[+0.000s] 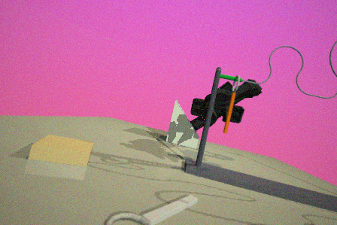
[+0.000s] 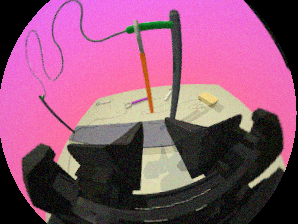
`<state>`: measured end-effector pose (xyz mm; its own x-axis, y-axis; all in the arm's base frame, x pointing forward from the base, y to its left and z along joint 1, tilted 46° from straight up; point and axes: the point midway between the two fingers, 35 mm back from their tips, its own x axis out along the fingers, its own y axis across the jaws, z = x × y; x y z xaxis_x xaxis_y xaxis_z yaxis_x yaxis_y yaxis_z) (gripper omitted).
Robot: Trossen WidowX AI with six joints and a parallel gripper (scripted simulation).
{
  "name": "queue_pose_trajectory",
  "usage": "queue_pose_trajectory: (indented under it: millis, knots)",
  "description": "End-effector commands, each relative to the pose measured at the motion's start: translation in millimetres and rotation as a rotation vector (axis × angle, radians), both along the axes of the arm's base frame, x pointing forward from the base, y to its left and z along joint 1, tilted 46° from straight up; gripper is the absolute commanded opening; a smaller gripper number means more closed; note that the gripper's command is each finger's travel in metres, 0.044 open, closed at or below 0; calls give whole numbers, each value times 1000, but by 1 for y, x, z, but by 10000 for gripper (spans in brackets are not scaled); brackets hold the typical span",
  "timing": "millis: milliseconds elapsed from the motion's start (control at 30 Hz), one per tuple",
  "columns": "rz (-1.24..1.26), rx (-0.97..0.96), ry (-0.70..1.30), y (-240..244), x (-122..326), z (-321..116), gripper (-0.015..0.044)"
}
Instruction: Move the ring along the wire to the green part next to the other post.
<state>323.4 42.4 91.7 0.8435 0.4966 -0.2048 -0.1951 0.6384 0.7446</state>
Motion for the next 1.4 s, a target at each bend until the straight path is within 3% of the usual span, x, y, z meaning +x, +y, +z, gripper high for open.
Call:
queue_pose_trajectory:
  millis: [0,567,933,1367]
  knots:
    - [3,-2,1,-1,-3,0,160]
    - [3,-2,1,-1,-3,0,160]
    - [-1,0,3,-26,-45,10,440]
    - [-1,0,3,-26,-45,10,440]
